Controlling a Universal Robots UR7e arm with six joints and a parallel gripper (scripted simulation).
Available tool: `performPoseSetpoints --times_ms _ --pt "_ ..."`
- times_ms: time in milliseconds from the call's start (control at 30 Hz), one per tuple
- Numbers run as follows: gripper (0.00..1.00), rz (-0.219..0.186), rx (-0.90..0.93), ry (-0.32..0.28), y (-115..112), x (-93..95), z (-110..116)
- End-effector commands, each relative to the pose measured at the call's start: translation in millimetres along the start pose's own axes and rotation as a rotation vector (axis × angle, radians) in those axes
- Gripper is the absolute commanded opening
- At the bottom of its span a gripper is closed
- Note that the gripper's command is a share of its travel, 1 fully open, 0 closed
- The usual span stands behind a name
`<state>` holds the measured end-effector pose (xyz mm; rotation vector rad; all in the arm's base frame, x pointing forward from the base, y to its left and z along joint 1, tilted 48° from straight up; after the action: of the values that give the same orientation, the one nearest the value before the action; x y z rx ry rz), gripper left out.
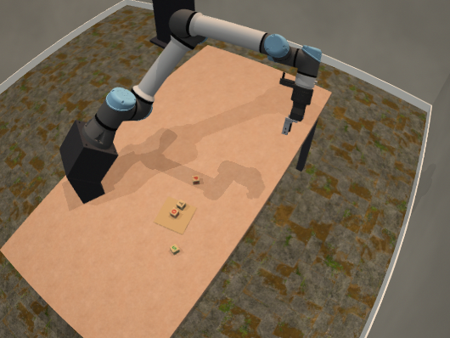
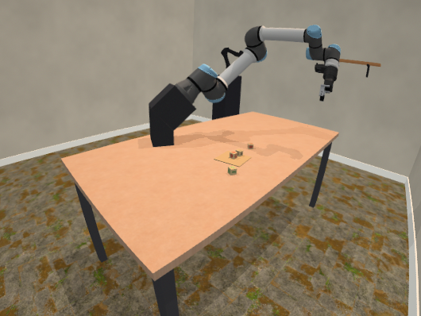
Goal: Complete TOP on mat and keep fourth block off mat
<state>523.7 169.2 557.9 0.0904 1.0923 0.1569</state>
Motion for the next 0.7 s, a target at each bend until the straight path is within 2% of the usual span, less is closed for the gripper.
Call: performPoseSetpoints --times_ms 0,233,300,500,667 --pt "1.00 0.004 -0.001 0.005 -1 3.4 -2" --pt "1.00 0.029 -0.010 0.041 -8 25.5 -15" --pt "1.00 0.029 -0.010 0.041 -8 25.5 -15" --pt "1.00 0.075 -0.020 0.096 -17 60.2 -39" --pt "1.00 0.130 -0.027 0.152 -27 97.0 -69"
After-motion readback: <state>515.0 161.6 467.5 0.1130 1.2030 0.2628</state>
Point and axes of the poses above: the point where the finger pads meet when closed, its own x axis out along the fingers, its own y axis across the jaws, z = x × y, the point moved 3 cm from there along -x, back along the fingers, and after that the axes turned 1 degree about -x, right-handed, at the moved point
